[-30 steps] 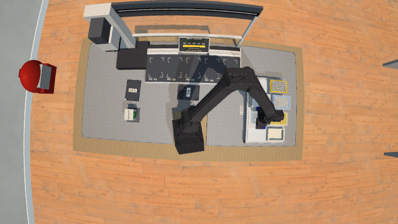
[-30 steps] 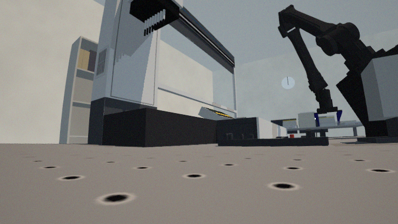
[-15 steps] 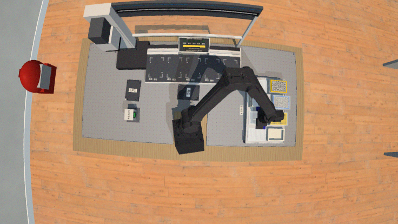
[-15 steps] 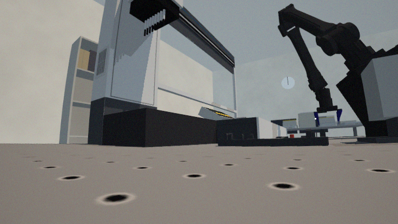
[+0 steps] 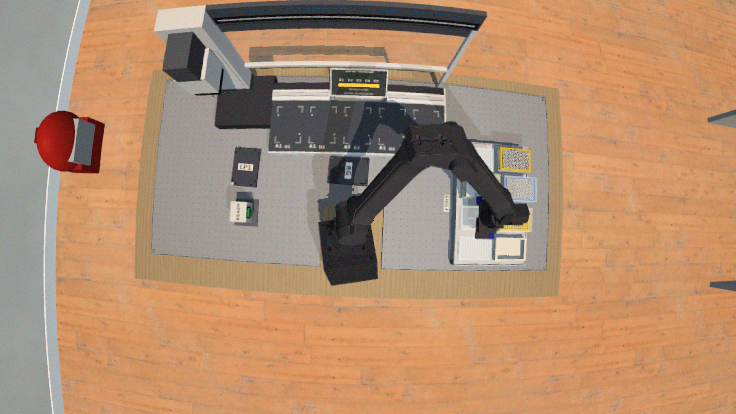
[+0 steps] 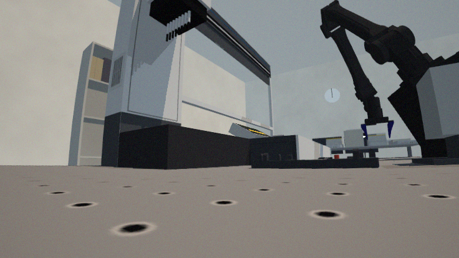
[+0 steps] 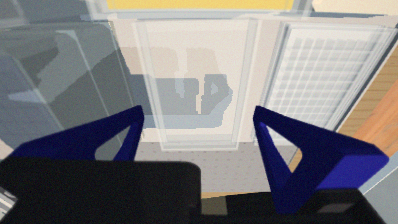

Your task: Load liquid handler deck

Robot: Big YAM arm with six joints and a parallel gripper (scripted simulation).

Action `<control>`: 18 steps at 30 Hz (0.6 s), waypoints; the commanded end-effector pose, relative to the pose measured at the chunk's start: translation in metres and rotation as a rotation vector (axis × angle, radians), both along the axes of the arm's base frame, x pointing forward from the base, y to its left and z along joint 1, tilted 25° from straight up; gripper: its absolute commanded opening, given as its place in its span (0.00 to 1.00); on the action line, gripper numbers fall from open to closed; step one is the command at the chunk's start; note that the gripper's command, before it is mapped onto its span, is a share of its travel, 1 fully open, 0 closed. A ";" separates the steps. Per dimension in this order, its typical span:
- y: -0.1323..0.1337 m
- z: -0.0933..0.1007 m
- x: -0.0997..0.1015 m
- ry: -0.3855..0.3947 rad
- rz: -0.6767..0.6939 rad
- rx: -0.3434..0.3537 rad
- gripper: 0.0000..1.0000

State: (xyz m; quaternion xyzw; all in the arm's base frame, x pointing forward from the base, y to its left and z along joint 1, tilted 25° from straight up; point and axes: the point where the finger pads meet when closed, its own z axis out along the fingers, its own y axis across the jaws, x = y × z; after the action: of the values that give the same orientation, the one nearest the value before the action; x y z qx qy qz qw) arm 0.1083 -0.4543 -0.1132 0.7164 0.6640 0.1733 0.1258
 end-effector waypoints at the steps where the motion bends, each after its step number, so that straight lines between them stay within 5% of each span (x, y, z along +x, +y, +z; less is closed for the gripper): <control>1: -0.016 0.022 -0.011 -0.005 -0.010 -0.044 1.00; 18: -0.030 0.052 -0.022 -0.004 -0.010 -0.070 1.00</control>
State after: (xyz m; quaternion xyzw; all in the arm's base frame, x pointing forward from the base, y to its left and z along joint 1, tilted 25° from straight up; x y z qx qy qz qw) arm 0.0965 -0.4545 -0.0878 0.7168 0.6635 0.1732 0.1264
